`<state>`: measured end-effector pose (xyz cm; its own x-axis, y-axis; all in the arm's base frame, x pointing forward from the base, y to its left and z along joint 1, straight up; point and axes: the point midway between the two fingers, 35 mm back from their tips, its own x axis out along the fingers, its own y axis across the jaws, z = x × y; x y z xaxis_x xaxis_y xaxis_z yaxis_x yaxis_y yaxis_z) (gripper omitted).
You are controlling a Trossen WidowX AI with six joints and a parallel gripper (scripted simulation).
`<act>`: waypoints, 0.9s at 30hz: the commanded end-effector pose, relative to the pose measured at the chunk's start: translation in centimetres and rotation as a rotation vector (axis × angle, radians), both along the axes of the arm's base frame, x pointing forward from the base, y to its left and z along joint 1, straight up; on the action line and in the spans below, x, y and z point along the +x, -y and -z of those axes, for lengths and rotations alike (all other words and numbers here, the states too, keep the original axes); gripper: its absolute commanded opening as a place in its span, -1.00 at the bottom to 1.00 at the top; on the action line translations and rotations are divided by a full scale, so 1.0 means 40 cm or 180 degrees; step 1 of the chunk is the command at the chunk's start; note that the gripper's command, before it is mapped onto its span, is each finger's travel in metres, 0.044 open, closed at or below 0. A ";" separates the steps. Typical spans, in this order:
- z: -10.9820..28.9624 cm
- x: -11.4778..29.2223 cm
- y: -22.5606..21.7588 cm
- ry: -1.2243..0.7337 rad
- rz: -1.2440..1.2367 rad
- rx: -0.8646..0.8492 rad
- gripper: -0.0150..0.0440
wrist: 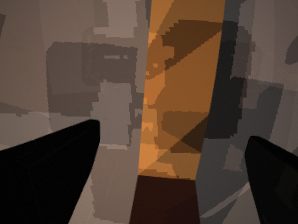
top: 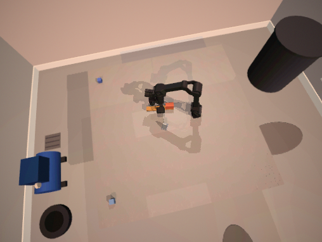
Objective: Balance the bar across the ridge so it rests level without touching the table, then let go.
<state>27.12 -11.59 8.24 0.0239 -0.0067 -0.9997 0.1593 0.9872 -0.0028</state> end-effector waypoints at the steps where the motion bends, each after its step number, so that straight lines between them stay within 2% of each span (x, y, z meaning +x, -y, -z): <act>1: 0.022 -0.003 0.000 0.0007 -0.0013 -0.0015 0.58; 27: 0.086 -0.001 0.001 0.0007 -0.0013 -0.0015 0.58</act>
<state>27.20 -11.63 4.97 0.0304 -0.0096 -0.9995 0.1592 0.9872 -0.0046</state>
